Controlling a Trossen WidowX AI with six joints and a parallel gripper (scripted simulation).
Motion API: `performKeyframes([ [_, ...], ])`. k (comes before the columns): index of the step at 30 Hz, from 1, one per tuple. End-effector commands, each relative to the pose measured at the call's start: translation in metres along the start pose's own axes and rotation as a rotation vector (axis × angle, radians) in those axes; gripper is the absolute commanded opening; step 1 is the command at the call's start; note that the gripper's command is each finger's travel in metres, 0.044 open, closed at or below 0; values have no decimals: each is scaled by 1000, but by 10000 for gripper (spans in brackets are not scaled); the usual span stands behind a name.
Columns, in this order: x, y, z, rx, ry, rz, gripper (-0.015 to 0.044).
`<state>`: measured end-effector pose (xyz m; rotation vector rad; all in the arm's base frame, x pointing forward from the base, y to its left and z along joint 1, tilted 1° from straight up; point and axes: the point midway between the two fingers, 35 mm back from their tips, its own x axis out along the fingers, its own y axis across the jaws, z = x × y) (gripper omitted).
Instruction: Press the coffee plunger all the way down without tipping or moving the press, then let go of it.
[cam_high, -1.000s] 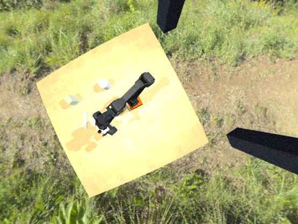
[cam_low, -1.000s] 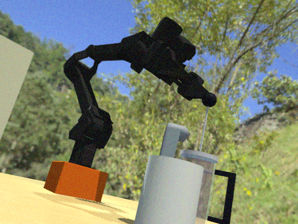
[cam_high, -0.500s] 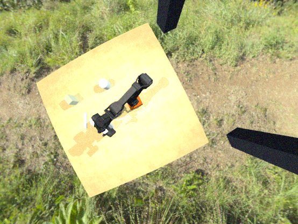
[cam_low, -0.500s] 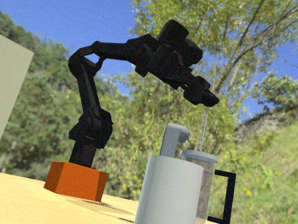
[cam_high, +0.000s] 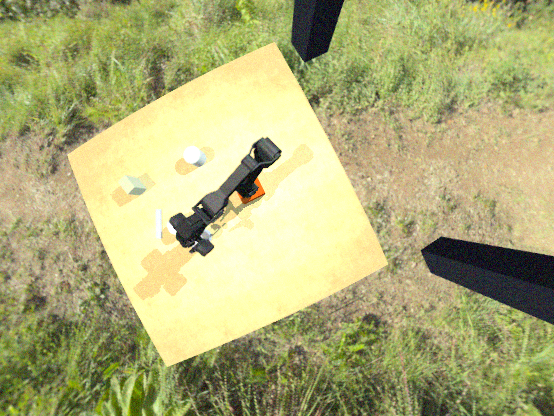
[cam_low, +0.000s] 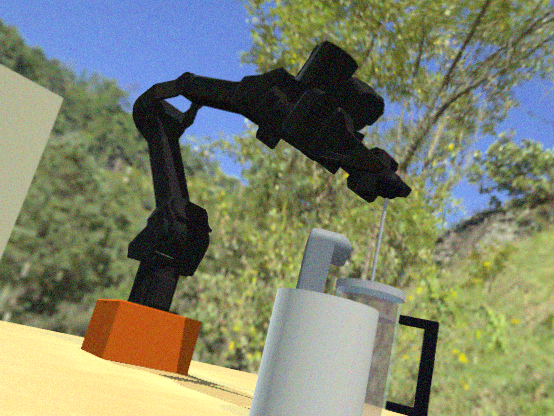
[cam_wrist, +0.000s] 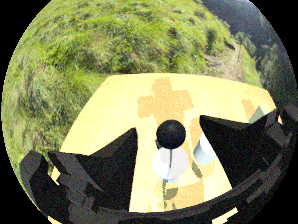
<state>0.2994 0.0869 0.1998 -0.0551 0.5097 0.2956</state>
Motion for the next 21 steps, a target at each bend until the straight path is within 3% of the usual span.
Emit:
performKeyframes([
  [1, 2, -1, -3, 0, 7, -3, 204],
  [5, 2, -1, -3, 0, 7, -3, 118],
  [21, 7, -1, -8, 0, 7, -3, 116],
])
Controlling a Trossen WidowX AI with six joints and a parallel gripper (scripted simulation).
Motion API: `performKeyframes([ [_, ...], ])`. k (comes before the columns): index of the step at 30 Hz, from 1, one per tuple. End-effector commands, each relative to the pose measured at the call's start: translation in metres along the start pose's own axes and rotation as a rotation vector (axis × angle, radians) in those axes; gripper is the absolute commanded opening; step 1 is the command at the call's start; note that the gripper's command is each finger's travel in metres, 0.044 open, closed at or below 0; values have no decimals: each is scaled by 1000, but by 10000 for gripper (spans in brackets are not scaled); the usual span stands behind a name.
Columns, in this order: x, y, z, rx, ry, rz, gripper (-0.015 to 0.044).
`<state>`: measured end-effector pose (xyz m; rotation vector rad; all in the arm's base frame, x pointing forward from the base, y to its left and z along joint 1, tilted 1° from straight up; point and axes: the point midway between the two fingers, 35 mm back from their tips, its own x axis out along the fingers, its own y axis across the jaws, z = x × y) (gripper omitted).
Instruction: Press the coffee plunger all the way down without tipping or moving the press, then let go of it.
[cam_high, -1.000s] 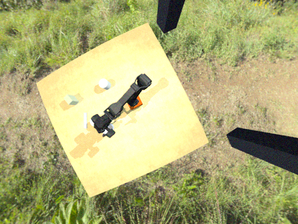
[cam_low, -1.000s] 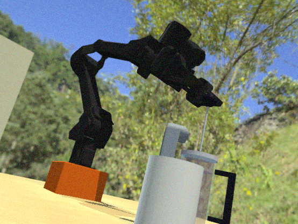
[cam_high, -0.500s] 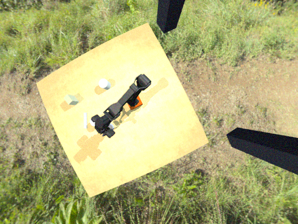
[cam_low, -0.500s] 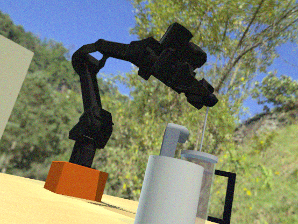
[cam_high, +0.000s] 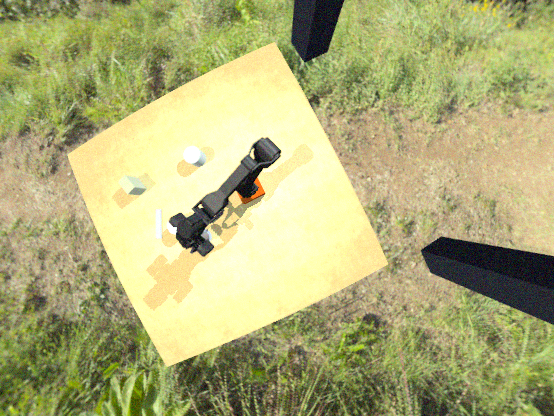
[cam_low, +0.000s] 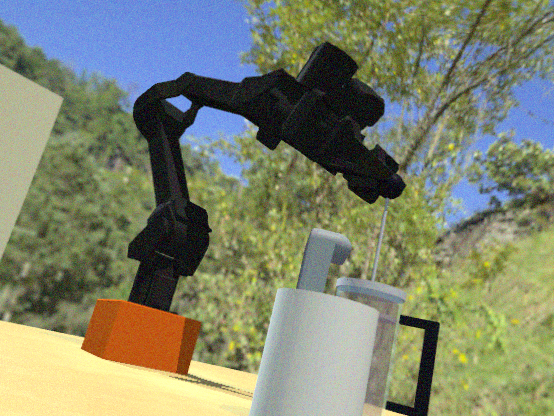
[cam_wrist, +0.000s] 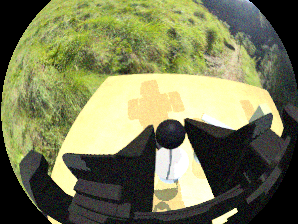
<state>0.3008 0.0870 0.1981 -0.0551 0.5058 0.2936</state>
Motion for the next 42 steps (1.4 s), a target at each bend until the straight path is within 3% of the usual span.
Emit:
performKeyframes([
  [1, 6, 0, -9, 0, 11, -1, 116],
  [42, 49, 0, -61, 0, 10, -1, 116],
])
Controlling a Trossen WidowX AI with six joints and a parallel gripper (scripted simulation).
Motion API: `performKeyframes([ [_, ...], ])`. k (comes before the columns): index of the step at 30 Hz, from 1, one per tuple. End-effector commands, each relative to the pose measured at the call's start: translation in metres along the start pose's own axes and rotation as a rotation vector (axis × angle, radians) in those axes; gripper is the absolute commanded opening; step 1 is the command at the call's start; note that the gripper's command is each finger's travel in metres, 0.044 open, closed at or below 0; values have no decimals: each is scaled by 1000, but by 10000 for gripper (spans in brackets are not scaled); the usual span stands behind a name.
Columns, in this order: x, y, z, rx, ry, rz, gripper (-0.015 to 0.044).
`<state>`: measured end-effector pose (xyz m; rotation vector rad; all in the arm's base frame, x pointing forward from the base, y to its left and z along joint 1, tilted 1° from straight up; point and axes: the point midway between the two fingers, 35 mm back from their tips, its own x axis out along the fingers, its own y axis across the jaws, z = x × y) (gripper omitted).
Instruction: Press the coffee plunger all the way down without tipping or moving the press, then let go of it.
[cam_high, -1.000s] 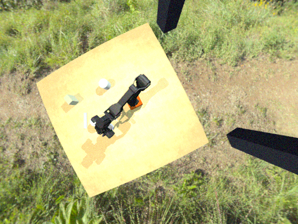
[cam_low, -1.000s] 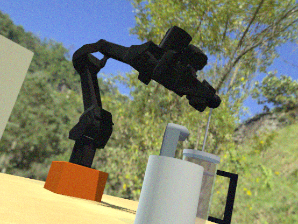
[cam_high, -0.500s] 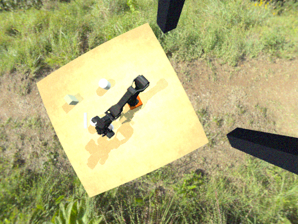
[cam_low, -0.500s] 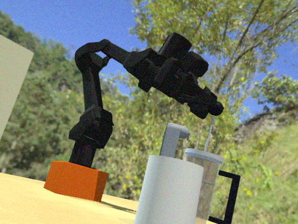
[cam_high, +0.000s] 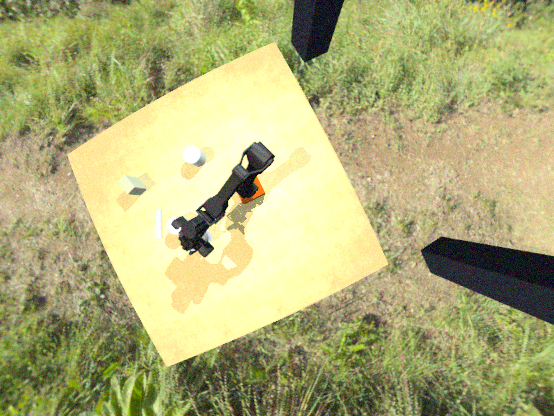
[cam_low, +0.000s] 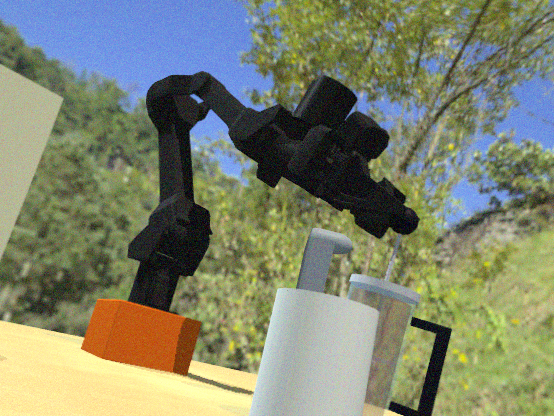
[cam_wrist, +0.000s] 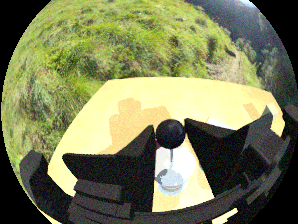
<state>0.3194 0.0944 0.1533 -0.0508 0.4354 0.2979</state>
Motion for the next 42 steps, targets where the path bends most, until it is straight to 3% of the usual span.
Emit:
performKeyframes([
  [1, 8, 0, -33, 7, 80, -3, 116],
  [42, 31, 1, -31, 7, 78, -3, 116],
])
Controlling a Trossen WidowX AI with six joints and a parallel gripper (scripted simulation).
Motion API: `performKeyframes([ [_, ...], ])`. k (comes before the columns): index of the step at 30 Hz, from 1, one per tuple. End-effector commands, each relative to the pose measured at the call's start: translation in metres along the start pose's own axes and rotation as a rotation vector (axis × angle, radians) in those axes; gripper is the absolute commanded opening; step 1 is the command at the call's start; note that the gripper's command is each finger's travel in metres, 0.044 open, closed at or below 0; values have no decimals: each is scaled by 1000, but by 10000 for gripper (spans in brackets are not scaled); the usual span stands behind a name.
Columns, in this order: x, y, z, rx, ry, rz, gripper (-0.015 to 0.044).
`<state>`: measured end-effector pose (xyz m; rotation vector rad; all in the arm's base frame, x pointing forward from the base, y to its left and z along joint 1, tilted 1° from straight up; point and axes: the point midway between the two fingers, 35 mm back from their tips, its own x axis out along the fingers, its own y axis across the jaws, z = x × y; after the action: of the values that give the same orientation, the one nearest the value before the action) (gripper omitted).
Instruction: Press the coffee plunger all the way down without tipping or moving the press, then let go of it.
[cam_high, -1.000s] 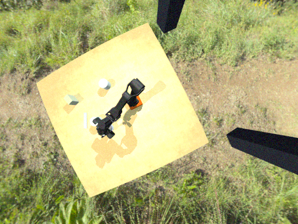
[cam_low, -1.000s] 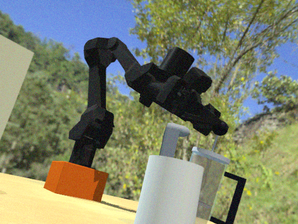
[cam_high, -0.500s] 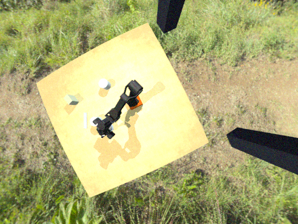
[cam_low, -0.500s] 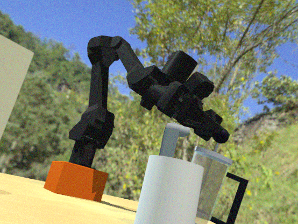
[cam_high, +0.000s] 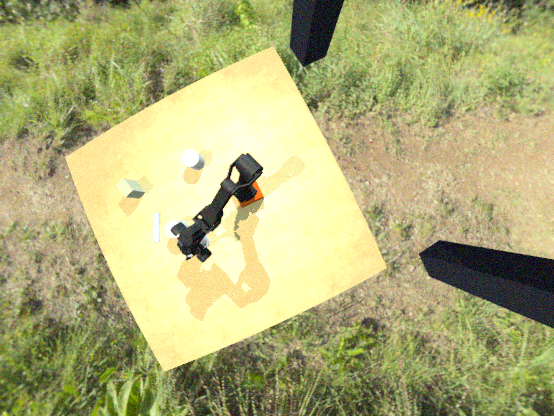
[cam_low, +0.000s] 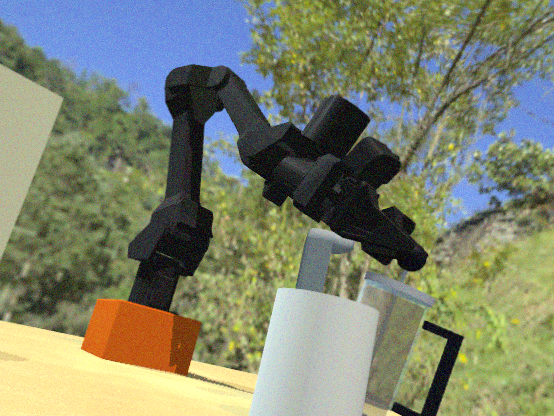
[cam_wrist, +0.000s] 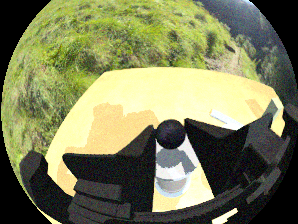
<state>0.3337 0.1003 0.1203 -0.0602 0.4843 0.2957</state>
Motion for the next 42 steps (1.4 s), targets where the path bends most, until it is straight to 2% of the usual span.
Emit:
performKeyframes([
  [1, 3, 0, -7, 8, 29, -1, 116],
  [25, 3, 0, 0, 1, 7, 0, 116],
  [37, 3, 0, 0, 1, 7, 0, 431],
  [42, -1, 0, 4, 1, 9, 0, 440],
])
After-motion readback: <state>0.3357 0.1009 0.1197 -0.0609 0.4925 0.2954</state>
